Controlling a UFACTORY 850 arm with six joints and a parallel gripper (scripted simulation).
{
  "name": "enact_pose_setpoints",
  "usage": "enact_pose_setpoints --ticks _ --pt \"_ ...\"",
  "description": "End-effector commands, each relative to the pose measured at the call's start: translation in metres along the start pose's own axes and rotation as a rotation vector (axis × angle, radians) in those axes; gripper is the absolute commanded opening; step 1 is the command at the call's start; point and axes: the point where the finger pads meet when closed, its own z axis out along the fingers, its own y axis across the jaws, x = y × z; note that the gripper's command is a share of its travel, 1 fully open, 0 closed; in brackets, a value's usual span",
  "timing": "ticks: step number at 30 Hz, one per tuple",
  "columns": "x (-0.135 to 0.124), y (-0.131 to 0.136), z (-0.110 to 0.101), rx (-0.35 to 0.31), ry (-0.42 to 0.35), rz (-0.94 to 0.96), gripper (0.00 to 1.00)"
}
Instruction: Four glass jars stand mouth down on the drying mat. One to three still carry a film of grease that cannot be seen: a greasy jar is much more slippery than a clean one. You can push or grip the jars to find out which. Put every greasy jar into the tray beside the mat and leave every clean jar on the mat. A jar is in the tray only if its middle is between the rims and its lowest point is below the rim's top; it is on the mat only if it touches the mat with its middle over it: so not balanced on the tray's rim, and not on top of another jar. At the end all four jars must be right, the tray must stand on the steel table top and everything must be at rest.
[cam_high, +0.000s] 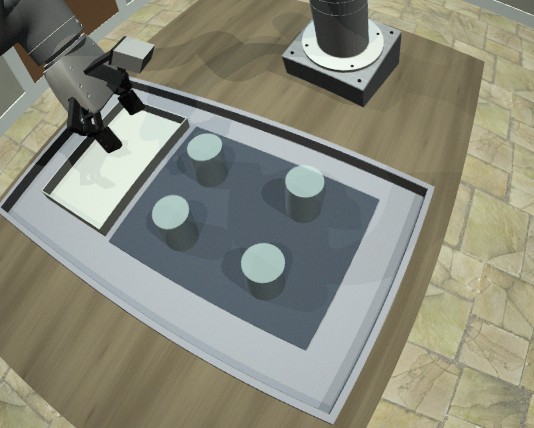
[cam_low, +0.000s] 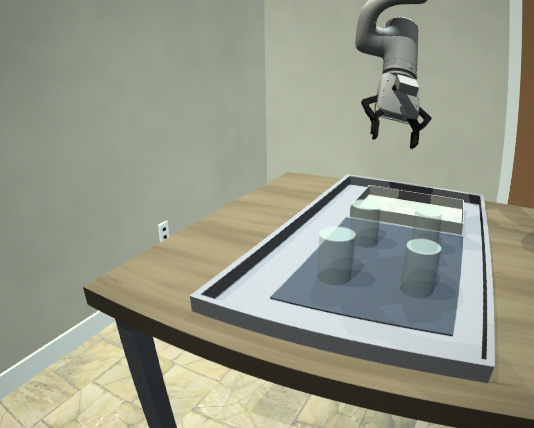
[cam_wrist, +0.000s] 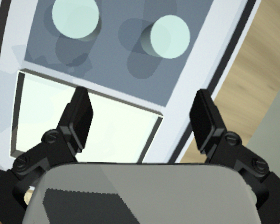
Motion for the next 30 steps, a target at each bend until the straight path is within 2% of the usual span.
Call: enact_pose_setpoints --ticks 1,11,13,28,30 --pt "0.027 -0.007 0.007 0.011 0.002 -0.031 1.0" --pt "0.088 -0.024 0.026 0.043 0.016 -0.099 1.0" --pt "0.088 -0.024 0.026 0.043 0.016 -0.099 1.0" --pt "0.179 -0.05 0.054 0.091 0.035 -0.202 1.0" --pt "0.179 -0.05 0.054 0.091 0.035 -0.202 1.0"
